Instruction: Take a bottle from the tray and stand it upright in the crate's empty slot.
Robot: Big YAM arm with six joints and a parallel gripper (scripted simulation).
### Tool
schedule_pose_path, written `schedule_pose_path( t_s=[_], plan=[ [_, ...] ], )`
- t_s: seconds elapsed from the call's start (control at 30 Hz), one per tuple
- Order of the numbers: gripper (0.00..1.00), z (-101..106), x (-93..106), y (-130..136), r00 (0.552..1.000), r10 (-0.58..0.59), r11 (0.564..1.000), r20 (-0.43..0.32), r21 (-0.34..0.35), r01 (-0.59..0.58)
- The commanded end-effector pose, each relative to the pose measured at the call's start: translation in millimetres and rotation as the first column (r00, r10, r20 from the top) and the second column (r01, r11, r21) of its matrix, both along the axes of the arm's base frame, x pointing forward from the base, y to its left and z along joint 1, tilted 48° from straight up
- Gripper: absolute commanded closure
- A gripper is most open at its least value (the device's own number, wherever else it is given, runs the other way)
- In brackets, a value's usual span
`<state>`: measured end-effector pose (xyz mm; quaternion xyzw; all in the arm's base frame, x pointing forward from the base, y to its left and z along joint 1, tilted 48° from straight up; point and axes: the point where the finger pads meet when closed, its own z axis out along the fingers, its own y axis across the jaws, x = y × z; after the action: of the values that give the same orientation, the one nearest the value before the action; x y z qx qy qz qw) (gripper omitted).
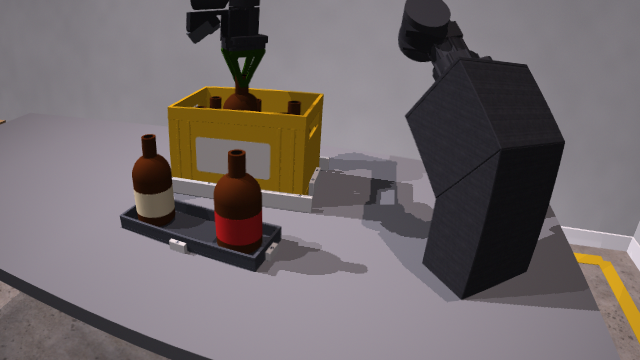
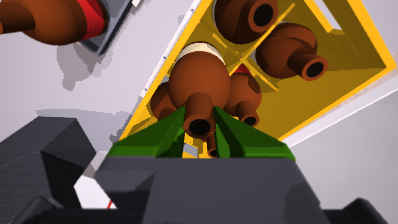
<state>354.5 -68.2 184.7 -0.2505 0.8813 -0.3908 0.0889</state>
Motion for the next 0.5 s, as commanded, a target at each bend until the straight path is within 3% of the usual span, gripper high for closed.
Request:
schedule_pose_path(
  t_s=[0.0, 0.2, 0.23, 0.47],
  plan=[
    [1.00, 4.6, 5.8, -4.5, 1.000, 0.003, 1.000, 0.021, -0.002, -0.003],
    [1.00, -3.3, 8.5, -0.6, 1.000, 0.020, 1.000, 0.005, -0.003, -0.020],
    [1.00, 10.2, 10.8, -3.7, 0.999, 0.012, 1.000, 0.042, 0.000, -0.012],
    [1.00, -1.9, 10.4, -5.1, 1.000, 0.015, 1.000, 0.016, -0.003, -0.015]
  ],
)
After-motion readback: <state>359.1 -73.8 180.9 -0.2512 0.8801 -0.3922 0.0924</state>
